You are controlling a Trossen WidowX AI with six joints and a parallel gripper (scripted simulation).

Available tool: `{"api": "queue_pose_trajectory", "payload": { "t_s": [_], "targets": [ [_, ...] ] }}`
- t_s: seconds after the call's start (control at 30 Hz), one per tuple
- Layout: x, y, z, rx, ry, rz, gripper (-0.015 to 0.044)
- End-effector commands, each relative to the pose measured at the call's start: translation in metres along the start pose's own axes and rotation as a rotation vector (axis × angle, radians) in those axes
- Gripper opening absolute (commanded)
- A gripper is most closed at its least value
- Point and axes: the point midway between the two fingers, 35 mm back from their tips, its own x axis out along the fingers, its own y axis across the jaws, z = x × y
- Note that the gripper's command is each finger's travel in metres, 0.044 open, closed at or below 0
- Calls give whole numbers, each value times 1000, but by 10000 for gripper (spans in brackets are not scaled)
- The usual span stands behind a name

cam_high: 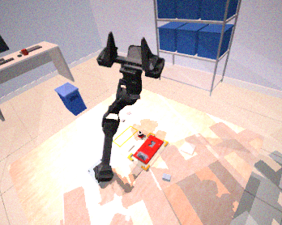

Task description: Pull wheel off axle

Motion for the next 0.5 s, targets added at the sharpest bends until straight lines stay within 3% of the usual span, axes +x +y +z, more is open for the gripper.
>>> {"api": "queue_pose_trajectory", "payload": {
  "t_s": [0.0,0.1,0.47],
  "targets": [
    [1,0,-2,0,3,3,374],
    [12,8,-30,3,44,49,300],
    [33,51,-181,105,389,223,300]
  ]
}}
